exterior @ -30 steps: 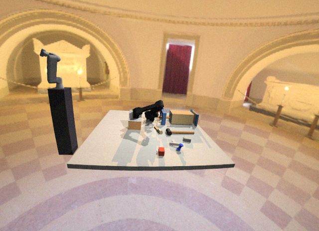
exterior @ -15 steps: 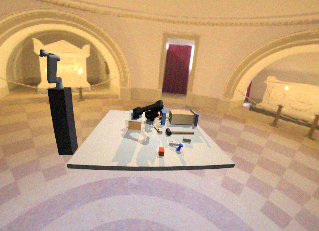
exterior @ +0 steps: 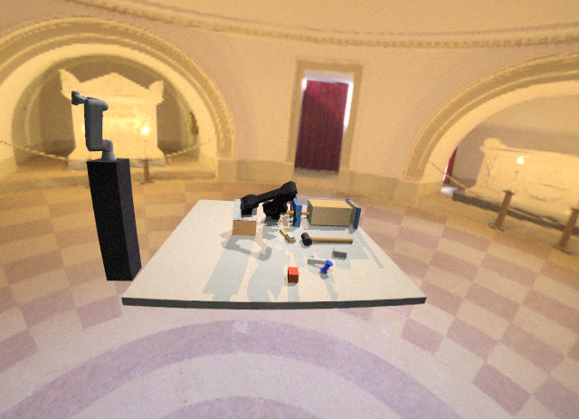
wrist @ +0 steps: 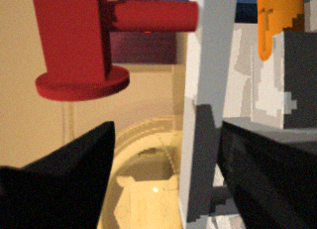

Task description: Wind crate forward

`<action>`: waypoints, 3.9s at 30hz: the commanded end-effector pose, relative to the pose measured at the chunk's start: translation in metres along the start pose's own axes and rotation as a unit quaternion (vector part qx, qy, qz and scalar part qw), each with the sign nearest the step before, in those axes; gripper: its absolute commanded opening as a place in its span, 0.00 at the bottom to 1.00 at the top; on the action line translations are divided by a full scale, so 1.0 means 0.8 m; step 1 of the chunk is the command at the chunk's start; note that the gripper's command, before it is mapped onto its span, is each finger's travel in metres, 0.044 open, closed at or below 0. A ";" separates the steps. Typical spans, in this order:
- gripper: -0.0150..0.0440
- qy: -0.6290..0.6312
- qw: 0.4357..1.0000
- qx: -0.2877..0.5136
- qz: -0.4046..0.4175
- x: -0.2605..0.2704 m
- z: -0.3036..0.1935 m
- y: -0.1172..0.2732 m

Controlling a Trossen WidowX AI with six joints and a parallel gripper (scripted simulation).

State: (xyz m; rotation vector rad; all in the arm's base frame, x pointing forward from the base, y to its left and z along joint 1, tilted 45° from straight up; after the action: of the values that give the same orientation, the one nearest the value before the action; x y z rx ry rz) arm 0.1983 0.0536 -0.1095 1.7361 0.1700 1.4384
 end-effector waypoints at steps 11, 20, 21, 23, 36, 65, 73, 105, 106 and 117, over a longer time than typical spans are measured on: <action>0.66 0.000 1.000 0.000 0.000 -0.001 0.000 0.000; 0.66 0.000 1.000 0.000 0.000 -0.010 -0.001 0.000; 0.66 0.000 1.000 0.000 0.000 -0.010 -0.001 0.000; 0.66 0.000 1.000 0.000 0.000 -0.010 -0.001 0.000; 0.66 0.000 1.000 0.000 0.000 -0.010 -0.001 0.000; 0.66 0.005 1.000 0.004 -0.004 -0.005 0.011 0.035; 0.66 0.002 1.000 0.006 0.001 -0.005 0.004 0.124; 0.66 0.000 1.000 0.003 0.010 0.118 -0.034 0.134; 0.66 0.000 1.000 0.003 0.010 0.118 -0.034 0.134; 0.66 0.006 1.000 0.004 0.010 0.116 -0.028 0.133</action>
State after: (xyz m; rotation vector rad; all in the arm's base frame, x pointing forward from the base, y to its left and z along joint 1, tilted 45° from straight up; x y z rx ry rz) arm 0.1672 0.0526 0.0302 1.7415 0.1615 1.4621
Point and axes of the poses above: the point midway between the two fingers, 35 mm back from their tips, its own y axis back along the fingers, its own x axis across the jaws, z = x × y, the point moved 8 cm from there along y, back along the fingers, and after that the axes turned 15 degrees about -y, right-handed, at the moved point
